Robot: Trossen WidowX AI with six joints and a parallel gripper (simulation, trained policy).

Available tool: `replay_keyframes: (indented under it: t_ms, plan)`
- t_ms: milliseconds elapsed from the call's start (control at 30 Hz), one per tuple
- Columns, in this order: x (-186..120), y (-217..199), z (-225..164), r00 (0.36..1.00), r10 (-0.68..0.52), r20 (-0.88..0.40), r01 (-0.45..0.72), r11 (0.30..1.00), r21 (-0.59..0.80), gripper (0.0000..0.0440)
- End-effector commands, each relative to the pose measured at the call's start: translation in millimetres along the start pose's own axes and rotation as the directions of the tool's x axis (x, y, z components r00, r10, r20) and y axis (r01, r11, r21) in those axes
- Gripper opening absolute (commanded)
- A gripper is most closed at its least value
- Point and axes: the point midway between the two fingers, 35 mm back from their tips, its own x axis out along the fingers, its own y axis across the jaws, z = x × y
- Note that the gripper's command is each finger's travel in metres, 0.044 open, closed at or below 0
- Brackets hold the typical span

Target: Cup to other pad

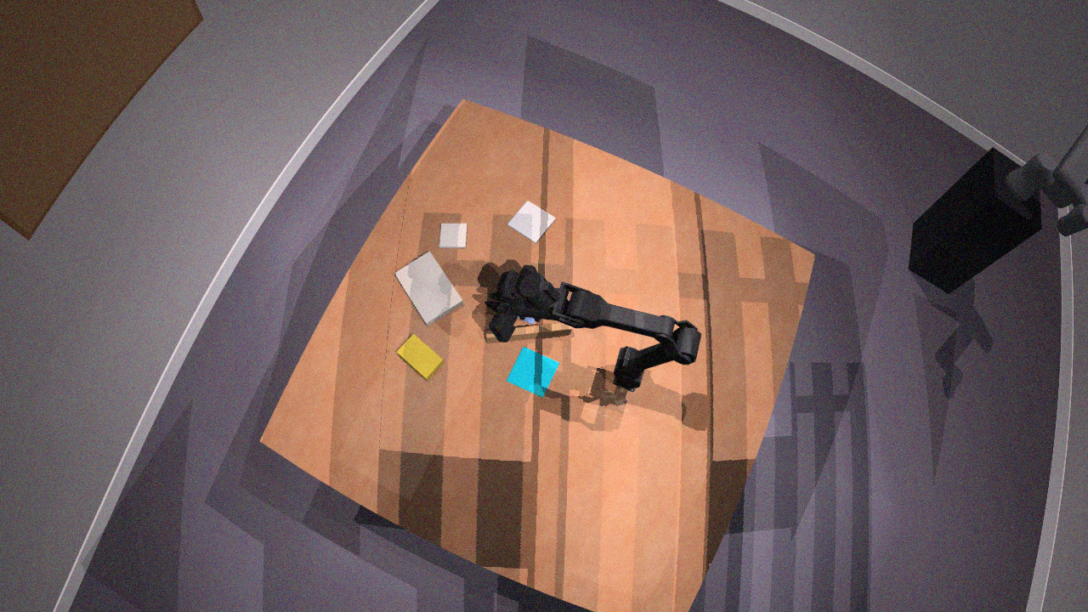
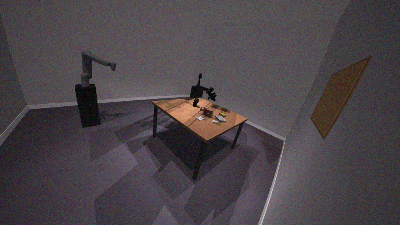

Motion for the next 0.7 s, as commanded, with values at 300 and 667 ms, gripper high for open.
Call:
replay_keyframes:
  t_ms: [300, 667]
  plan:
    - [12.6, 2.7, -11.4, 0.983, -0.042, -0.177, 0.046, 0.999, 0.020, 0.0096]
    - [22.2, -1.3, -27.1, 0.935, -0.092, -0.342, 0.095, 0.995, -0.006, 0.0110]
